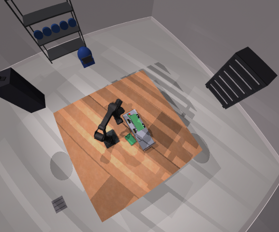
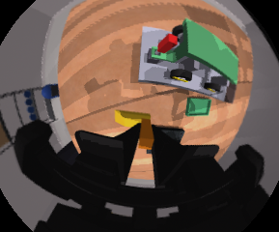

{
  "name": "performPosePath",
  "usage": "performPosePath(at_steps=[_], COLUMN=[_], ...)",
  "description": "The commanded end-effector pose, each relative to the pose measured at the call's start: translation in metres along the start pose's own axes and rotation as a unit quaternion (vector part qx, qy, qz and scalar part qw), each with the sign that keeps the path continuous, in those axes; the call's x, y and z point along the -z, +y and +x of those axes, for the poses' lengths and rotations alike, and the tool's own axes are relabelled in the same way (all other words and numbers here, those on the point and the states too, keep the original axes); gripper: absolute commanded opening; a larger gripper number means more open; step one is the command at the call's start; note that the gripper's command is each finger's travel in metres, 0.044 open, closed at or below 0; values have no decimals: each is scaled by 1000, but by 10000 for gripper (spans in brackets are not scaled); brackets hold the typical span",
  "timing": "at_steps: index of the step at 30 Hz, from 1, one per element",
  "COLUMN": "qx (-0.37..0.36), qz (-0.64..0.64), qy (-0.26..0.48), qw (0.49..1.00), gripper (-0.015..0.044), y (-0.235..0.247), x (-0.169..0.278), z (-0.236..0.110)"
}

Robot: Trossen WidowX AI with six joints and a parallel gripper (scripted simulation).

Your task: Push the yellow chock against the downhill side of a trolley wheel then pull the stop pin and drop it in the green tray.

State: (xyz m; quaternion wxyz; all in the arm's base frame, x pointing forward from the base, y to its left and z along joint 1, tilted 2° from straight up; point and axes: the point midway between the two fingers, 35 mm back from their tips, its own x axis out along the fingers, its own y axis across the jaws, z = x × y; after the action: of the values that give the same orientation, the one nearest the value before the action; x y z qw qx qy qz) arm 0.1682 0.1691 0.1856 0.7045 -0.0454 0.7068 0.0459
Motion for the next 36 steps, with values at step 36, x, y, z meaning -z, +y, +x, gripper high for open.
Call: performPosePath(at_steps=[36], qx=[7], qz=[-13], qy=[-2], qw=[1000], gripper=[0], y=[-130], x=[-35], z=[9])
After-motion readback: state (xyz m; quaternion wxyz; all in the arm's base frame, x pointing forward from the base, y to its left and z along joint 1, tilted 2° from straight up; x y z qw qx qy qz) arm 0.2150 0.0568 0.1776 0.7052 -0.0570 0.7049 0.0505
